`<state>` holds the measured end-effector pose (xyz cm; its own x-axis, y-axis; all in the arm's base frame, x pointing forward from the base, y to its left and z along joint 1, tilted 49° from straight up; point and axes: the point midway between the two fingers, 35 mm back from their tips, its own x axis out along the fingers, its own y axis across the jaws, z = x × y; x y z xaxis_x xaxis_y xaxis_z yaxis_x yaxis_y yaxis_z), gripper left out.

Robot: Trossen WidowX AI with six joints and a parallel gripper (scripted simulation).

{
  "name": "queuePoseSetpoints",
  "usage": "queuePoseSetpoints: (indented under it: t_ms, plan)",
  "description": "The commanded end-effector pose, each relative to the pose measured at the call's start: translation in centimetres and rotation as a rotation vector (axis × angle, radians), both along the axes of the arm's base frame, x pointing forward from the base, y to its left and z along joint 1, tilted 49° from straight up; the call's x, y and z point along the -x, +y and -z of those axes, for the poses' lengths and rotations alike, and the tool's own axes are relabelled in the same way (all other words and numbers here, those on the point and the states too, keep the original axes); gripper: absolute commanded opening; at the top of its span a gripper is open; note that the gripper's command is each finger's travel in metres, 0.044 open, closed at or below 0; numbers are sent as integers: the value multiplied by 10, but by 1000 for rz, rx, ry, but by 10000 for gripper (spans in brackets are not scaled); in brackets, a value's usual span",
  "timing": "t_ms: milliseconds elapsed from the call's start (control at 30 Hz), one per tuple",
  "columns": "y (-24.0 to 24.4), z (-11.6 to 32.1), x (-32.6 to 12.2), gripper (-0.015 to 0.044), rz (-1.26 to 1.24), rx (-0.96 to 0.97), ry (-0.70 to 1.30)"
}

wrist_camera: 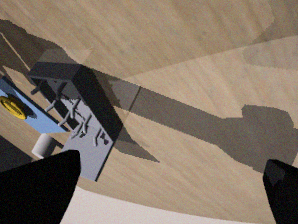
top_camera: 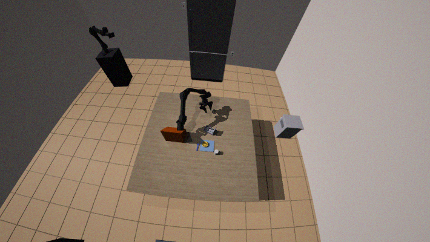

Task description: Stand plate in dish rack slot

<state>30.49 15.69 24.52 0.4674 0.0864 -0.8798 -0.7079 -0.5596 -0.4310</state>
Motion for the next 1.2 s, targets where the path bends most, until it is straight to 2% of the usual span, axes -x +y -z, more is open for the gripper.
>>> queuePoseSetpoints:
  t_ms: [0,533,1167]
  plan:
    - [-15,19,-9,400,84,-12,69]
    - [-90,79,-36,400,459,-107,301]
    - [-180,143,-33,400,888,-280,562]
